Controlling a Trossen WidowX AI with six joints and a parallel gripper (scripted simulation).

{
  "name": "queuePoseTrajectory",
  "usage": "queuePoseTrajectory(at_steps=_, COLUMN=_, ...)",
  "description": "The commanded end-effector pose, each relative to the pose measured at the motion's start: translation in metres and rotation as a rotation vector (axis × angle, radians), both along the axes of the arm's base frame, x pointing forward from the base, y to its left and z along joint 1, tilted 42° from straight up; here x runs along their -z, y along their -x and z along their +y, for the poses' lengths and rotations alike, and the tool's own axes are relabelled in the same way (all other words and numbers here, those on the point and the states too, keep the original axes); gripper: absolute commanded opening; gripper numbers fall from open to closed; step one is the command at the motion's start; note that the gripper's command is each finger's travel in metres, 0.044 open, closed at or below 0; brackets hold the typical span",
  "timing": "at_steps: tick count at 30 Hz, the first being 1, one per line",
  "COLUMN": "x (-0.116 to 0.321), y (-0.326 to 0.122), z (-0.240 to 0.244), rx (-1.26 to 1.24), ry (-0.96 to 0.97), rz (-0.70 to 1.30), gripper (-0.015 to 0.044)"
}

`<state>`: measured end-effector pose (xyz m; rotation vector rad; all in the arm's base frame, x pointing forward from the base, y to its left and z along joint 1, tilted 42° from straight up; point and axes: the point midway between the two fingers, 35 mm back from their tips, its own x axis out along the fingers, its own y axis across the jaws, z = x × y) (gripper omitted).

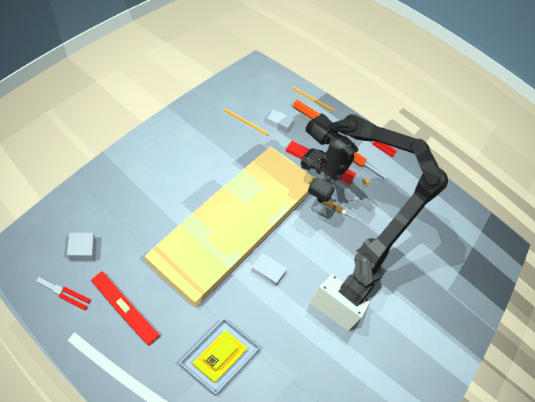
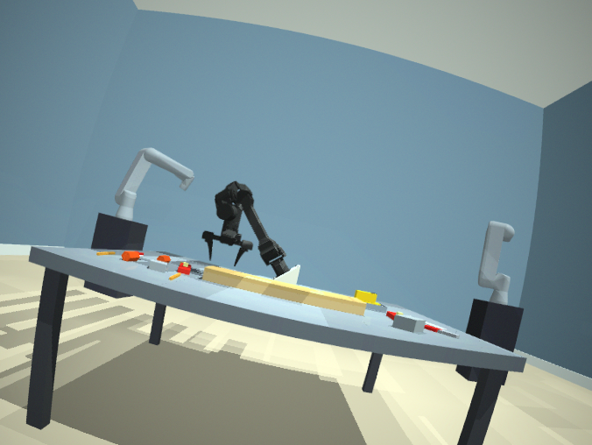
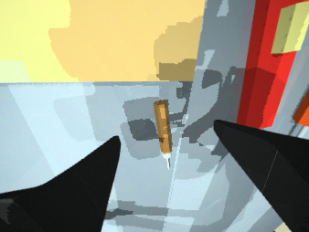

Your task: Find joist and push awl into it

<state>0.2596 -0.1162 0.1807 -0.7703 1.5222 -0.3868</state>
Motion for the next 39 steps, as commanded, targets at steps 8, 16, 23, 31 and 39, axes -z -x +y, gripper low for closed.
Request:
queuePoseTrajectory(at_steps=8, x=0.006, y=0.004, z=-0.007, rx=0.001, ry=0.003, rz=0.003, gripper=0.0440)
queuePoseTrajectory(at_steps=16, x=0.016, y=0.002, z=-0.015, rx=0.002, ry=0.002, rz=0.002, gripper=0.0440)
queuePoseTrajectory(at_steps=23, x=0.024, y=0.000, z=-0.023, rx=0.001, ry=0.004, rz=0.003, gripper=0.0440)
queuePoseTrajectory(at_steps=31, x=0.034, y=0.000, z=-0.032, rx=-0.001, ry=0.006, rz=0.004, gripper=0.0440)
queuePoseTrajectory(at_steps=39, x=0.037, y=0.000, z=-0.034, rx=-0.001, ry=0.007, rz=0.005, gripper=0.0414)
